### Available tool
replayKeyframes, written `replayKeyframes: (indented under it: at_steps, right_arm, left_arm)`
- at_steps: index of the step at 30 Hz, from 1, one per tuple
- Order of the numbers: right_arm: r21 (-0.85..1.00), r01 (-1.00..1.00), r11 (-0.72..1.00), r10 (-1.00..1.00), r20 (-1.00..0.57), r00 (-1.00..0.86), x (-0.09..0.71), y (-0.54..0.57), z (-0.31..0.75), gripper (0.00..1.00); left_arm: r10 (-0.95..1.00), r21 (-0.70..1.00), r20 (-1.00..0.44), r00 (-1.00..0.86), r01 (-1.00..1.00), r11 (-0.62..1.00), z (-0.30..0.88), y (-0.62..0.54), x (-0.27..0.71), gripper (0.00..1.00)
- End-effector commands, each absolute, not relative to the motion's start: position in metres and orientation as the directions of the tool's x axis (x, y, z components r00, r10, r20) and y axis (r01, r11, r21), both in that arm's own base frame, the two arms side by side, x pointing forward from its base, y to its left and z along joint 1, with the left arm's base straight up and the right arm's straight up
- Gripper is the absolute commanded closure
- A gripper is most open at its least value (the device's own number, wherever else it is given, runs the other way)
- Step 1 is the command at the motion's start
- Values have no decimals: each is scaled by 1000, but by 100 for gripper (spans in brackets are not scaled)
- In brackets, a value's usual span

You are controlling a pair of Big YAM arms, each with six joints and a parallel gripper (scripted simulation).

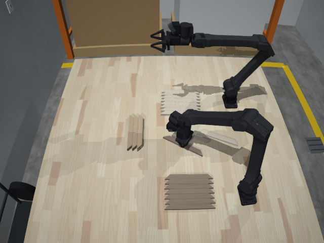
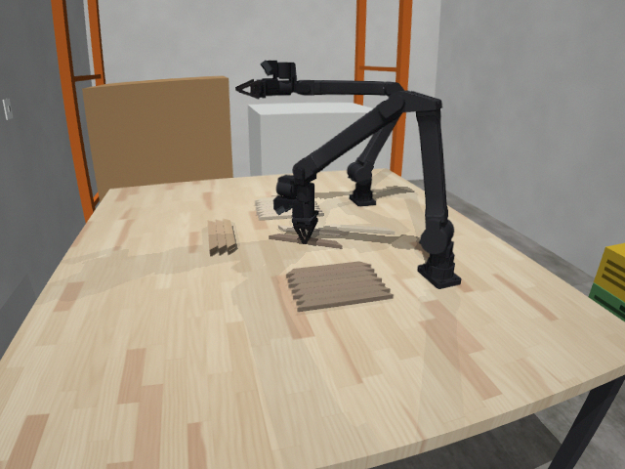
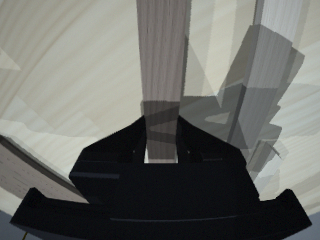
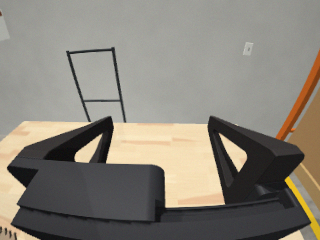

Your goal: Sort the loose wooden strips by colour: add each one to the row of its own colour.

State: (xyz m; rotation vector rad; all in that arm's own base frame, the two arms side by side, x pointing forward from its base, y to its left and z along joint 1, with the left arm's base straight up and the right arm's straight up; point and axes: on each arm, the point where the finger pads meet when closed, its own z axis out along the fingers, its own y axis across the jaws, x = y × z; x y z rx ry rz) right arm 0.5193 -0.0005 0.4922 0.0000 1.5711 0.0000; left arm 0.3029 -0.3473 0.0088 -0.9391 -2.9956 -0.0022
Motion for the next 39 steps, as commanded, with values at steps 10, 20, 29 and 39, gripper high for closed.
replayKeyframes:
  at_steps: [10,20,29,39]
  right_arm:
    - [13,16,1000,13,-999,34,523,-8,517,0]
    - [13,16,1000,13,-999,34,523,-8,517,0]
    - [13,16,1000,13,-999,34,523,-8,517,0]
    - [13,16,1000,13,-999,33,523,-8,517,0]
  left_arm:
    - [576,-13,-69,-814,578,816,70,-369,319,100]
    - [577,-12,-61,-815,578,816,79,-370,319,100]
    - [484,-4,-35,-875,484,875,62,-324,318,100]
    - [282,-5,-31,-959,282,959,56,-258,318,100]
